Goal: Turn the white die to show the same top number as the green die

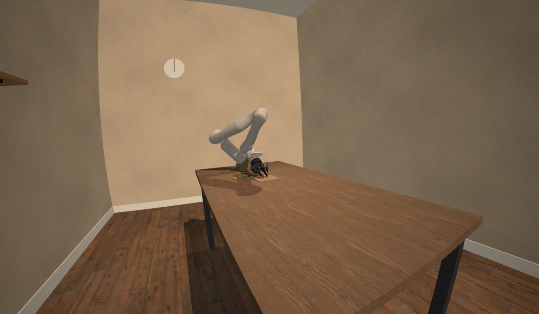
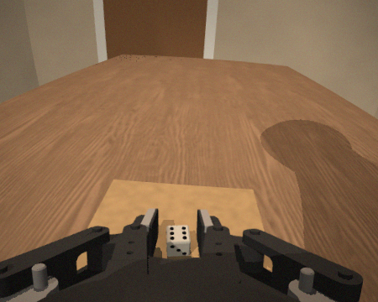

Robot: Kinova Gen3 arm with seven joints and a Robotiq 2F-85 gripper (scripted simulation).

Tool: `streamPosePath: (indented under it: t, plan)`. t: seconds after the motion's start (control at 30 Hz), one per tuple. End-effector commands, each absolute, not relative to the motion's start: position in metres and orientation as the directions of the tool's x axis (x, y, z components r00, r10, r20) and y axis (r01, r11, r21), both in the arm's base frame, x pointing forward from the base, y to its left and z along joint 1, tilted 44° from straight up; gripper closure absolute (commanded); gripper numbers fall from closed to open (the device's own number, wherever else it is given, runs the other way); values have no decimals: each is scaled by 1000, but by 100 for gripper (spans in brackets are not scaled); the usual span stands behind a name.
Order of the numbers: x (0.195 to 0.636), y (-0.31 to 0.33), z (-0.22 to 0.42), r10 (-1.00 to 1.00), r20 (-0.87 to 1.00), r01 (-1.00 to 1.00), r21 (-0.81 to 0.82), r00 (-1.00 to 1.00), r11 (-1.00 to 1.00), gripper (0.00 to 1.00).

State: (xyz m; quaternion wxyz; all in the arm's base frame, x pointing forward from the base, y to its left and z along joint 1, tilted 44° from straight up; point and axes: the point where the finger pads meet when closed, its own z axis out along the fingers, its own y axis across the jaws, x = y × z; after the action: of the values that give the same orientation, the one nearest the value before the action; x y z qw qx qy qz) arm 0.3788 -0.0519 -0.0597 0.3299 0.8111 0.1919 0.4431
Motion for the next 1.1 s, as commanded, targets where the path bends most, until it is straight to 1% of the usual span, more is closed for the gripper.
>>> streamPosePath:
  t: [0.0,0.23,0.8,1.07]
  plan:
    - [381,-50,-60,599,603,15,698,527,-716,69]
    - [377,-49,-59,599,603,15,698,527,-716,69]
    - [340,-33,-42,601,597,3,708,531,-706,69]
    - [338,-32,-41,603,593,10,709,534,-706,69]
